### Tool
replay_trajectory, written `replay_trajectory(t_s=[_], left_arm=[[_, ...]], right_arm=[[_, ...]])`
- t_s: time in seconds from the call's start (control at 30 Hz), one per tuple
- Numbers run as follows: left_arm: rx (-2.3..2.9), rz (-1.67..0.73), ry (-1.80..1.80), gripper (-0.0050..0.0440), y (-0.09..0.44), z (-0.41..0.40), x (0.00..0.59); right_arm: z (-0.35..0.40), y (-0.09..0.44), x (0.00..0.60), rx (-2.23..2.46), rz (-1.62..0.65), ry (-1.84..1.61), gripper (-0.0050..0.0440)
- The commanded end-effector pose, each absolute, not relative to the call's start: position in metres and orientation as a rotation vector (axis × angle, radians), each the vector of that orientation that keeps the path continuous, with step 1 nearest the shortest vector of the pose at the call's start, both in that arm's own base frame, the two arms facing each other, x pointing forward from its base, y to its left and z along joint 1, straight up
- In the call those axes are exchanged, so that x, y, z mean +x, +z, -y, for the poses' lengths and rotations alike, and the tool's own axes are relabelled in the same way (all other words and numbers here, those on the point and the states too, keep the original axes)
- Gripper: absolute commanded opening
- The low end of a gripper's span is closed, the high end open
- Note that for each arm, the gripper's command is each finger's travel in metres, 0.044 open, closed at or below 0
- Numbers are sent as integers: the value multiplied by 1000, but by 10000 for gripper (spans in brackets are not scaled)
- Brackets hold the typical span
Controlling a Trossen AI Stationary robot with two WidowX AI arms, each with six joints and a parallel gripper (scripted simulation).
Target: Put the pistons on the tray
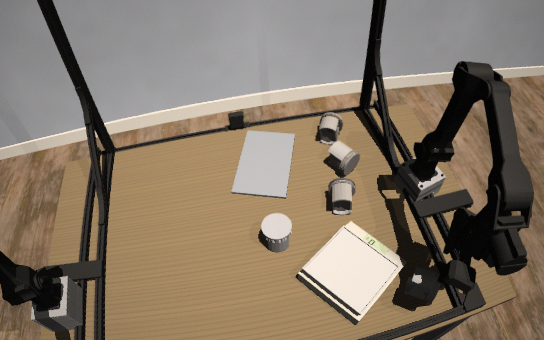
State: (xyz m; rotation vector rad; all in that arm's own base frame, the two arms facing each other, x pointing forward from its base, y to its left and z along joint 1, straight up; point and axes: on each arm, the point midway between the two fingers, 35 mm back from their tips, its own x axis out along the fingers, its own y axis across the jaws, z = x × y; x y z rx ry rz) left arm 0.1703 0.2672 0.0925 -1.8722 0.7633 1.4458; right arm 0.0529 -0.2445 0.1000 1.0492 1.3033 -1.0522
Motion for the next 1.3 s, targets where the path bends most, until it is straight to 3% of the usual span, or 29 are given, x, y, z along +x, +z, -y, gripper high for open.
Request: replay_trajectory(t_s=[0.0,1.27], left_arm=[[-1886,-779,1449,378,82,-264,169],[-1892,-789,1446,378,34,-260,173]], right_arm=[[244,100,53,1050,-1303,-1050,440],[244,100,53,1050,-1303,-1050,440]])
